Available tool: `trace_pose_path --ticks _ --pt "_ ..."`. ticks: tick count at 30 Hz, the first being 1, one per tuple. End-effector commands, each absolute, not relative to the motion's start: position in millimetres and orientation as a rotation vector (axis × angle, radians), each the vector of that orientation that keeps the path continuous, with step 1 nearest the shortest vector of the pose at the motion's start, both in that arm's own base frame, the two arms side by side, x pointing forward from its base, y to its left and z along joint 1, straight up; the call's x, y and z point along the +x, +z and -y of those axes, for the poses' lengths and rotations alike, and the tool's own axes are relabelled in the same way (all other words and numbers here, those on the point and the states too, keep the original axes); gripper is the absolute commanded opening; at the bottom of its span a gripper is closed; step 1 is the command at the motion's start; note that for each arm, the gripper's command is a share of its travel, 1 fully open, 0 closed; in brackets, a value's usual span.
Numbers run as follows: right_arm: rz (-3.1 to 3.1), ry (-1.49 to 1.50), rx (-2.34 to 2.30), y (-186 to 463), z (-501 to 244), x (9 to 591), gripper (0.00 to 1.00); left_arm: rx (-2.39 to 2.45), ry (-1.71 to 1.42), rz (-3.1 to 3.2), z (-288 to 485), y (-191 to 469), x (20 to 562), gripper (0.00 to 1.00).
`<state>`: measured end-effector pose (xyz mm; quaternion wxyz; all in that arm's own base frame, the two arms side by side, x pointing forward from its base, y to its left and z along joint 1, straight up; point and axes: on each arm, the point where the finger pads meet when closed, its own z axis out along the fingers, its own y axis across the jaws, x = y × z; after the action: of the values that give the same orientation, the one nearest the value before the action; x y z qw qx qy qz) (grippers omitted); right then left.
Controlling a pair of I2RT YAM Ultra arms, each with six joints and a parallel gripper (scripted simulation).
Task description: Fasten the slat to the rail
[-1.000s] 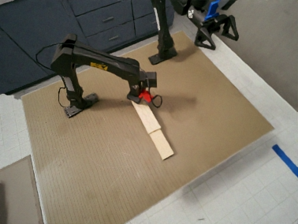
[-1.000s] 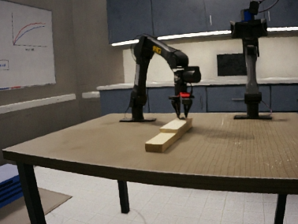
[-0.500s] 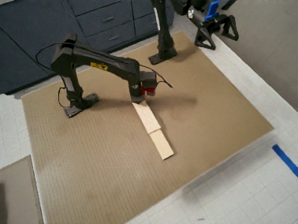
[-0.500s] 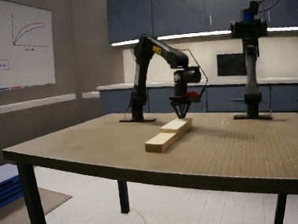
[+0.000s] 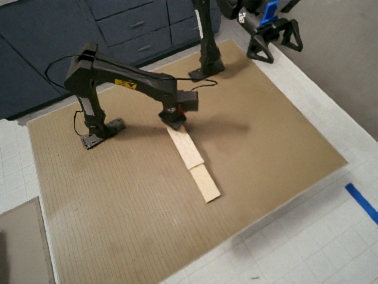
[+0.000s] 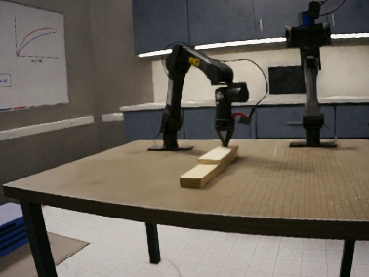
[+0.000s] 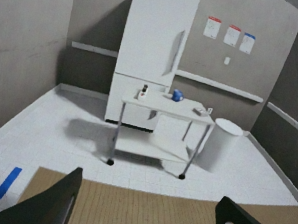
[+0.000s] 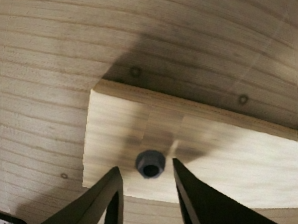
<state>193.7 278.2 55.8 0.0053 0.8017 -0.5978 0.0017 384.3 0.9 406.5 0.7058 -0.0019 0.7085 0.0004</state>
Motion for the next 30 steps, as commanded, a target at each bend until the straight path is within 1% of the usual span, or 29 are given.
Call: trace_pose_path --ticks 1,3,30 --pt "1.512 -0.008 2.759 65.8 -284.9 195.3 0.34 -0.004 0.001 -1.562 -0.9 411.1 383.3 1.00" --pt "1.389 -0.013 2.824 65.8 -284.9 195.3 0.34 -0.004 0.001 -1.562 -0.9 411.1 383.3 1.00" --pt "1.393 -0.013 2.822 65.8 -284.9 195.3 0.34 -0.004 0.001 -1.562 -0.9 411.1 383.3 1.00"
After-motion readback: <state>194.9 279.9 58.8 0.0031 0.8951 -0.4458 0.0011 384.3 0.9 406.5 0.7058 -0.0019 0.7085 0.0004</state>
